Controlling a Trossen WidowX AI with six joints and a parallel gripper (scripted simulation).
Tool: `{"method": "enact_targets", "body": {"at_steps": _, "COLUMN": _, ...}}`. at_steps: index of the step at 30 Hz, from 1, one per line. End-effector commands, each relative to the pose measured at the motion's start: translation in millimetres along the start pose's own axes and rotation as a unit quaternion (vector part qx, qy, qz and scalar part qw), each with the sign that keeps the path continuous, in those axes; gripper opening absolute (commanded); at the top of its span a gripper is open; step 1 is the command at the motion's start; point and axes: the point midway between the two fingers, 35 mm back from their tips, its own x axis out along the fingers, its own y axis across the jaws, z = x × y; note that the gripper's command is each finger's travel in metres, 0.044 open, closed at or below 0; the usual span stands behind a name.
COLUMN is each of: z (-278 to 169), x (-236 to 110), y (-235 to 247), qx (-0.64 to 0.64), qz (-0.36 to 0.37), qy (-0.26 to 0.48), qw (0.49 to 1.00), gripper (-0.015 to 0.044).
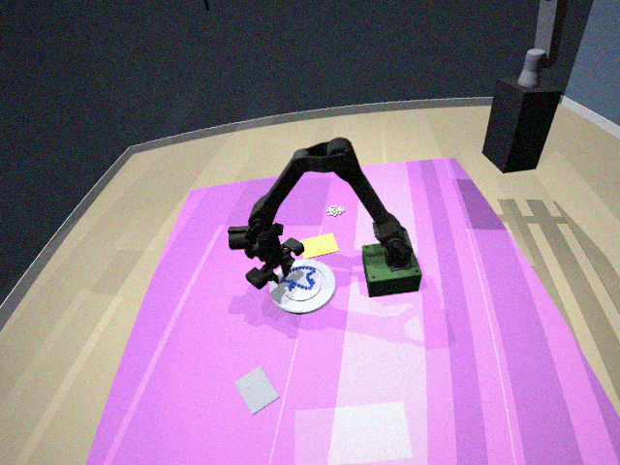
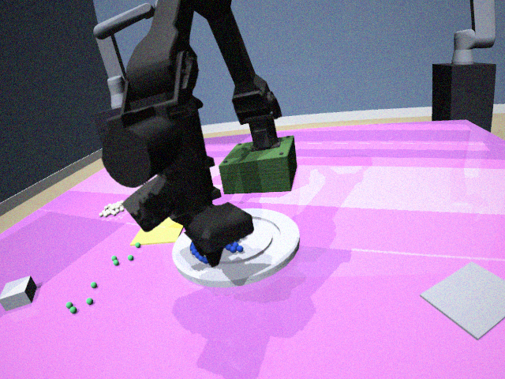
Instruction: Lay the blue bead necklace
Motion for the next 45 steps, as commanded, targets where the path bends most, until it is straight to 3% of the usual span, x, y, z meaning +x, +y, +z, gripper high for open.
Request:
{"method": "enact_targets", "body": {"at_steps": 1, "z": 0.1, "x": -0.4, "y": 0.0, "qx": 0.0, "qz": 0.0, "qy": 0.0, "qw": 1.0, "gripper": 0.0263}}
{"method": "enact_targets", "body": {"at_steps": 8, "z": -0.5, "x": -1.3, "y": -0.5, "qx": 0.0, "qz": -0.001, "qy": 0.001, "qw": 1.0, "gripper": 0.044}}
{"method": "enact_targets", "body": {"at_steps": 28, "z": -0.4, "x": -4.8, "y": -0.5, "qx": 0.002, "qz": -0.002, "qy": 0.002, "qw": 1.0, "gripper": 0.044}}
{"method": "enact_targets", "body": {"at_steps": 30, "z": -2.7, "x": -7.2, "y": -4.4, "qx": -0.029, "qz": -0.002, "qy": 0.002, "qw": 1.0, "gripper": 0.0387}}
{"method": "enact_targets", "body": {"at_steps": 34, "z": -17.1, "x": -19.3, "y": -26.9, "qx": -0.207, "qz": -0.002, "qy": 0.003, "qw": 0.978, "gripper": 0.0282}}
{"method": "enact_targets", "body": {"at_steps": 40, "z": -43.2, "x": -32.6, "y": -61.5, "qx": -0.47, "qz": -0.002, "qy": 0.005, "qw": 0.882, "gripper": 0.0125}}
{"method": "enact_targets", "body": {"at_steps": 43, "z": -54.3, "x": -35.9, "y": -74.6, "qx": -0.564, "qz": -0.002, "qy": 0.006, "qw": 0.826, "gripper": 0.012}}
{"method": "enact_targets", "body": {"at_steps": 45, "z": -55.1, "x": -36.1, "y": -75.5, "qx": -0.57, "qz": -0.002, "qy": 0.006, "qw": 0.822, "gripper": 0.012}}
